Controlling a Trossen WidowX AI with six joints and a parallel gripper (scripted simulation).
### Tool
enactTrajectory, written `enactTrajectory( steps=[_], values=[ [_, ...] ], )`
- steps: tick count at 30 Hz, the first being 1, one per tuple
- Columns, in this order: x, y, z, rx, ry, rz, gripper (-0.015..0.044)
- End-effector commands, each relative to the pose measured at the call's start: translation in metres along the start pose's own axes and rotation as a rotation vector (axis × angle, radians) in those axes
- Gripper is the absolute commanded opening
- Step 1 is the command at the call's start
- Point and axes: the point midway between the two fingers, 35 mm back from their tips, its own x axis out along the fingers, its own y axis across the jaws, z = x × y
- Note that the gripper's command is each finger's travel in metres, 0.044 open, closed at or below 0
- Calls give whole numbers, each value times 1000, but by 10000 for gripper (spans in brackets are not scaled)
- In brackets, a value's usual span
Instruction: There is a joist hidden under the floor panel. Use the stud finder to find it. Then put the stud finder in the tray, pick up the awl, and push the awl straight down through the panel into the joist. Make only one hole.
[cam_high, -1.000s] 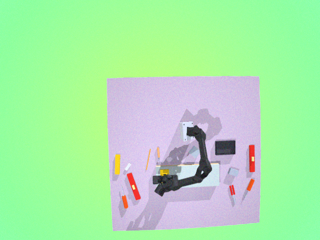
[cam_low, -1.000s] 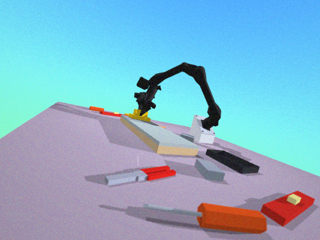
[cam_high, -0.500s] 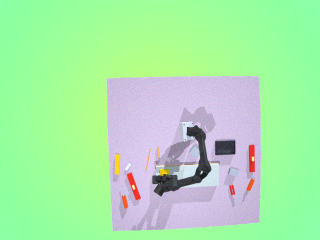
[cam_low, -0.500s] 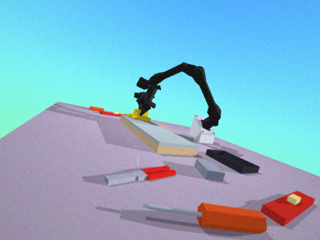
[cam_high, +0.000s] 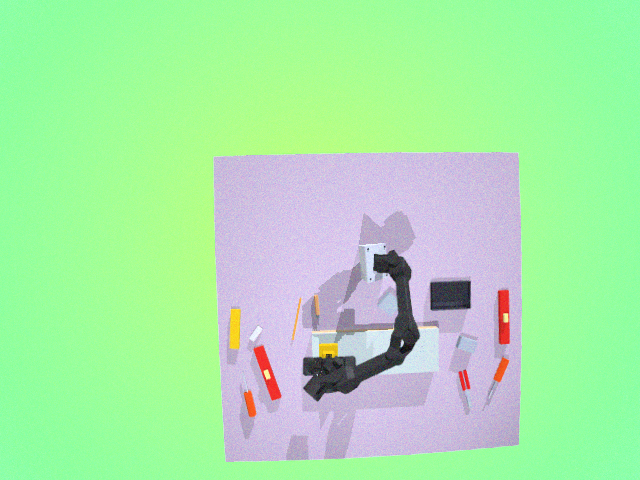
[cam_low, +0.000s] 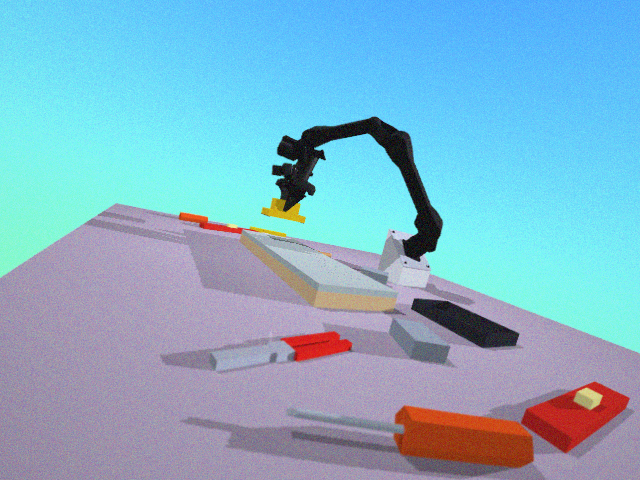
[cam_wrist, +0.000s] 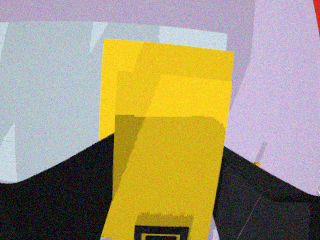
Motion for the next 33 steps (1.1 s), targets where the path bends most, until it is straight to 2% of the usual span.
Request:
enactTrajectory(
  steps=[1,11,33],
  values=[
    [-28,-2,6,-8,-13,-12,0],
    [-36,10,12,-35,-10,-13,0],
    [-35,167,49,-388,10,2,0]
  ],
)
